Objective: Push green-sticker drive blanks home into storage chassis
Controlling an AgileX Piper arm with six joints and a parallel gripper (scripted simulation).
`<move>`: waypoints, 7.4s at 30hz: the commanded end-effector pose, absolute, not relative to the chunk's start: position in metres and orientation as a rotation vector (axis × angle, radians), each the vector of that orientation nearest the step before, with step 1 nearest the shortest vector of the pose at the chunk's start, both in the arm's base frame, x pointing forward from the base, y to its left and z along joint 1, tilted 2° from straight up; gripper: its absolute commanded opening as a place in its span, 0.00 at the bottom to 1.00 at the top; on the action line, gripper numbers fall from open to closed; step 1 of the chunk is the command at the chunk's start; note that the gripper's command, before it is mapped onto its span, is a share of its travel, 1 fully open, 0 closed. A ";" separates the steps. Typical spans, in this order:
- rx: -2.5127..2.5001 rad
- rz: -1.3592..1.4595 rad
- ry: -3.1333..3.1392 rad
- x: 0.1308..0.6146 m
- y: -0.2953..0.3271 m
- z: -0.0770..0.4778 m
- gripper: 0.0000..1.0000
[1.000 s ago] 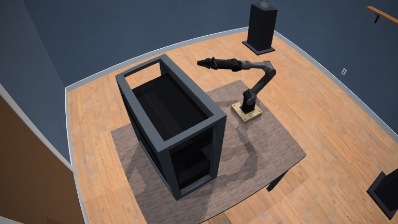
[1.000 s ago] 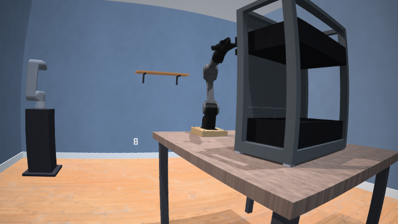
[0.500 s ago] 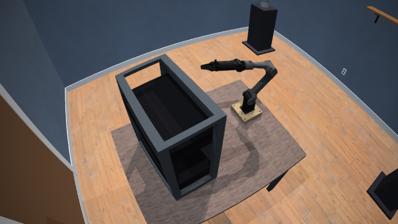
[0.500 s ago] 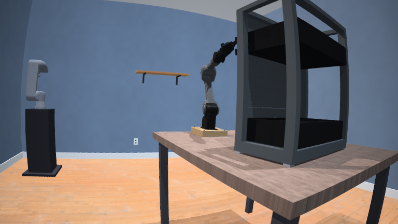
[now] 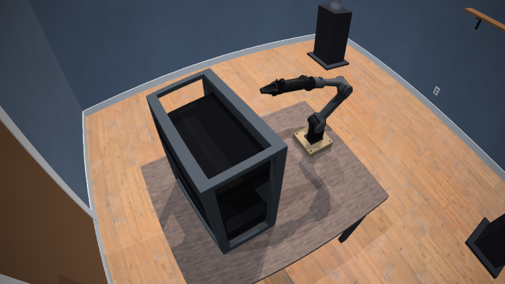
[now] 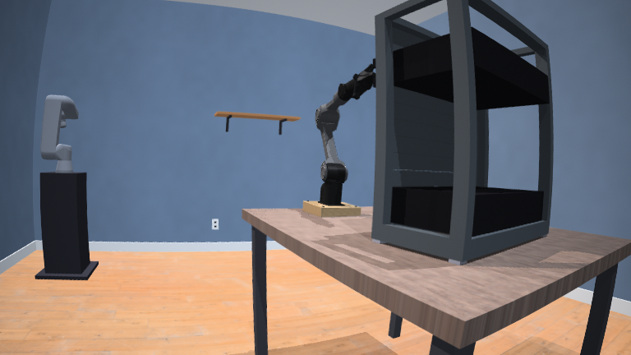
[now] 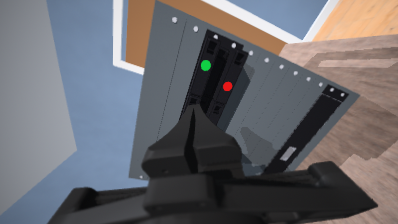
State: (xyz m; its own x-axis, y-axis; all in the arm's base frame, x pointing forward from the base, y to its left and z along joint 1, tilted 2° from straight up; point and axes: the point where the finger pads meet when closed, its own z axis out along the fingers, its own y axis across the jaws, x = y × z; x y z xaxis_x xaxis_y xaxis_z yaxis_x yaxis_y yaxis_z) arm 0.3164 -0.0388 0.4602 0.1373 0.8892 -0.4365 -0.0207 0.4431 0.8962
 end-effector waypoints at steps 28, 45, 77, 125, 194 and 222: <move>1.106 1.250 1.255 0.300 0.010 0.453 0.00; 1.138 1.322 1.254 0.297 0.018 0.453 0.00; 1.140 1.325 1.254 0.342 0.027 0.455 0.00; 1.140 1.325 1.254 0.422 0.036 0.459 0.00; 1.140 1.325 1.254 0.448 0.039 0.460 0.00; 1.140 1.325 1.254 0.454 0.040 0.460 0.00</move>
State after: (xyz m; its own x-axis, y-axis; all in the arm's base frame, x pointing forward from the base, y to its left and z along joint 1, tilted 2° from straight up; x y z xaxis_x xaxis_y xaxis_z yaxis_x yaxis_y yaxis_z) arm 0.4521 0.0390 0.4596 -0.1131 0.9934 0.0177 -0.0349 -0.0218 0.9992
